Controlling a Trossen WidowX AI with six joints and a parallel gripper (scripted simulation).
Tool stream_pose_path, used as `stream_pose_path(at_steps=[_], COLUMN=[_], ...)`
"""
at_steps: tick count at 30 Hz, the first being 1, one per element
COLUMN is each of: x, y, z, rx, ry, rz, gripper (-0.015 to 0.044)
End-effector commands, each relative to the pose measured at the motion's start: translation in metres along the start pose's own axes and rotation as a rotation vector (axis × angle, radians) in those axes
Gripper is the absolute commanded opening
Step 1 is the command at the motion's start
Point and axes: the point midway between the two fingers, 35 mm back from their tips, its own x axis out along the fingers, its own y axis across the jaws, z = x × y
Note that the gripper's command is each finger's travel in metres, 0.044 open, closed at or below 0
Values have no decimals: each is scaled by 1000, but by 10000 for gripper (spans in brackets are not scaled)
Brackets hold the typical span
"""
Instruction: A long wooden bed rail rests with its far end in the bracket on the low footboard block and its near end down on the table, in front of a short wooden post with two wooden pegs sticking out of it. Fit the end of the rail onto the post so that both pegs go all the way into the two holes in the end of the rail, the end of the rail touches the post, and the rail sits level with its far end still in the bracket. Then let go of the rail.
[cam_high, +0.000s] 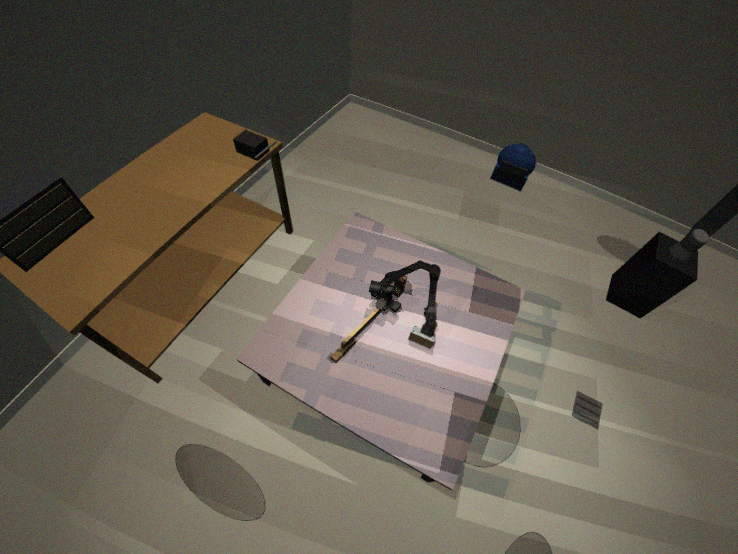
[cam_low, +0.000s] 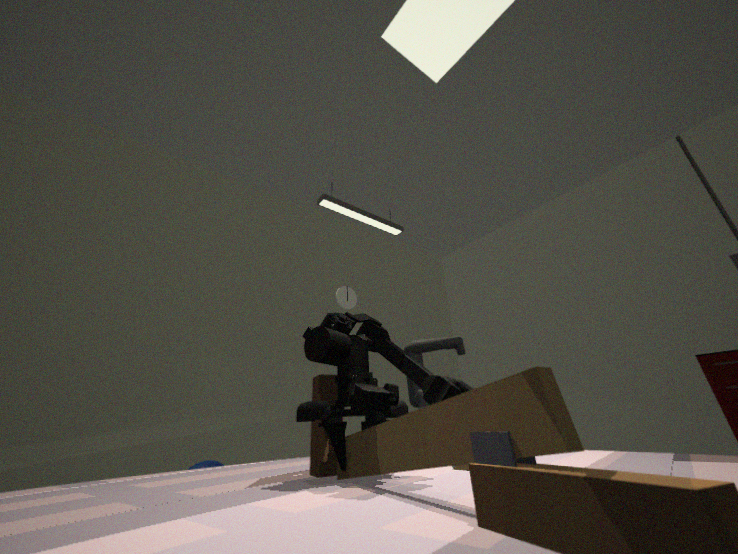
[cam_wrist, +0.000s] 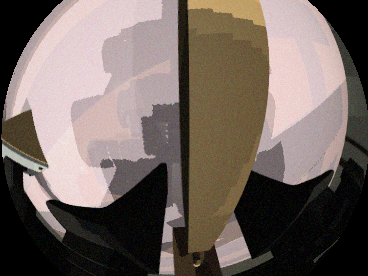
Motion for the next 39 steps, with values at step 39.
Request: stream_pose_path(at_steps=[39], x=[-9], y=[-1], z=[0], rx=[-4], ry=[2], rz=[-3], gripper=[0])
